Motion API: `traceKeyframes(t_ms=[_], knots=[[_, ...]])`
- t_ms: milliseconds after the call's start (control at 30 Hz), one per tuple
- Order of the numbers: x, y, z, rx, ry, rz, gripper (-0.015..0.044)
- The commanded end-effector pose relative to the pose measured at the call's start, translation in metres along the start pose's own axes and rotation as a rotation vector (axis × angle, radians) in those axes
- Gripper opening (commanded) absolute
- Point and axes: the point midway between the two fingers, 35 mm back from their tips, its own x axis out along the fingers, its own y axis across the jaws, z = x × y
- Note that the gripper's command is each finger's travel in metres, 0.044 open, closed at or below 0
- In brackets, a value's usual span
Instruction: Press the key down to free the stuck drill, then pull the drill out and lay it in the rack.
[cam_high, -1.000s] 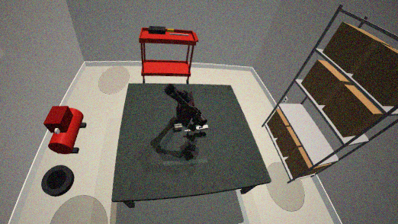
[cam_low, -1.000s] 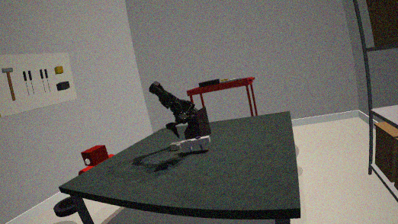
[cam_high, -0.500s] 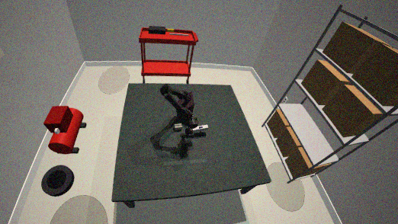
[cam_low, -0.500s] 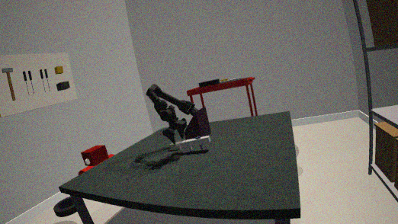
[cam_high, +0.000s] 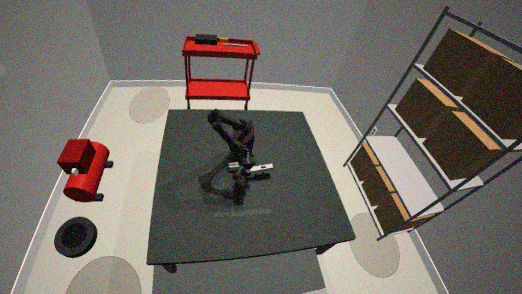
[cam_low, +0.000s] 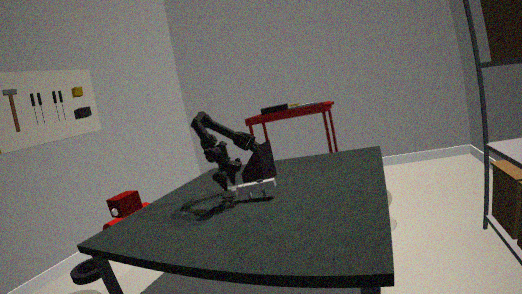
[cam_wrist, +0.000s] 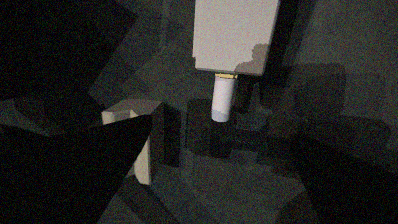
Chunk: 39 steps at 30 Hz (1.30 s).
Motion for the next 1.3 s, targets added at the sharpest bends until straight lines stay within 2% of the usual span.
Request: traceKeyframes(t_ms=[0, 1267], knots=[[0.0, 0.0, -0.002, -0.005, 0.006, -0.002, 0.044], [0.05, 0.001, 0.012, -0.005, 0.008, -0.001, 0.044]])
